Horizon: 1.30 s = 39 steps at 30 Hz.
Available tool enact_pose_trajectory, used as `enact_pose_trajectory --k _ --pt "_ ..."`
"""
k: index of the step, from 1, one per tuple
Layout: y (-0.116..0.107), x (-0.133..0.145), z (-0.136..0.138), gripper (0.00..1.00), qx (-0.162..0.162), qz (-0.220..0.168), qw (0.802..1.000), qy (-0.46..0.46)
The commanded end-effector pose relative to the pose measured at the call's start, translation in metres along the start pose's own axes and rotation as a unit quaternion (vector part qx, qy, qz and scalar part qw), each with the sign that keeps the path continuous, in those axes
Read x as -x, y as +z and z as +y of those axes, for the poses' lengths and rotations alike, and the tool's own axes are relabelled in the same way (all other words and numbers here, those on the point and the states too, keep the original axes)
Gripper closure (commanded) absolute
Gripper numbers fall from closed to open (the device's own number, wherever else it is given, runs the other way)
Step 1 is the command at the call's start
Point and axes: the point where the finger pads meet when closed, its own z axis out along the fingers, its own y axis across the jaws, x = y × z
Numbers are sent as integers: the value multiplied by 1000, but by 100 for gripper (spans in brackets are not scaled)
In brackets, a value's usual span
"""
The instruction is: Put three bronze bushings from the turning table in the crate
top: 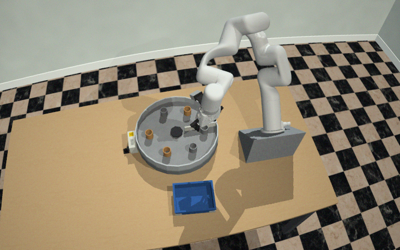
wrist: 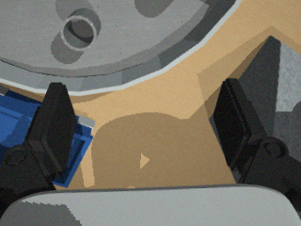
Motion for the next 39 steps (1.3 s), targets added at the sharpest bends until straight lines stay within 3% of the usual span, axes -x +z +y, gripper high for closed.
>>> enact_pose_trajectory --k 1,3,9,26,27,39 --pt "2 -10 4 0 -7 -21 999 38" --pt "8 -24 13 0 -3 -51 993 102" --pt "16 -42 27 0 3 -90 977 191" --pt "17 -43 28 0 4 -94 975 201" --pt "17 -43 28 88 4 -94 975 201" --pt "17 -43 28 88 4 -94 975 201"
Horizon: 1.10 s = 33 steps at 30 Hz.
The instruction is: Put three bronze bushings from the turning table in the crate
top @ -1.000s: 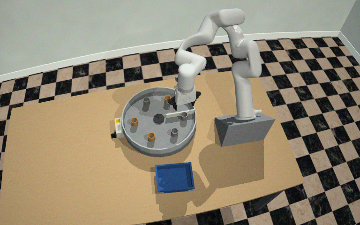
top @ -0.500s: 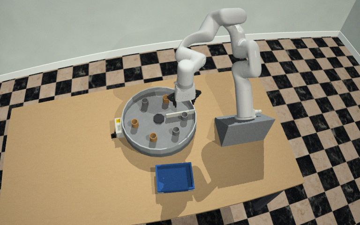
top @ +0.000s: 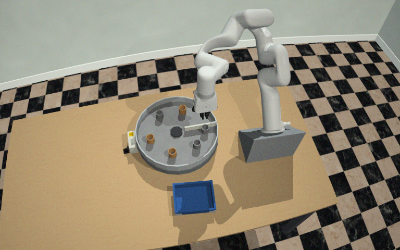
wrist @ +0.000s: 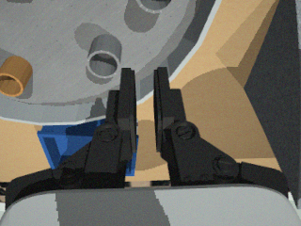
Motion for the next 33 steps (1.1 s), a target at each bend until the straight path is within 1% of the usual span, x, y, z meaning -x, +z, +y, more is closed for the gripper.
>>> enact_pose_trajectory --k 1,21,22,33 --pt "-1 0 -1 88 -1 -1 1000 1" --pt "-1 0 -1 88 -1 -1 1000 1" --pt "-1 0 -1 84 -1 -1 1000 1" --pt "-1 0 -1 84 -1 -1 1000 1"
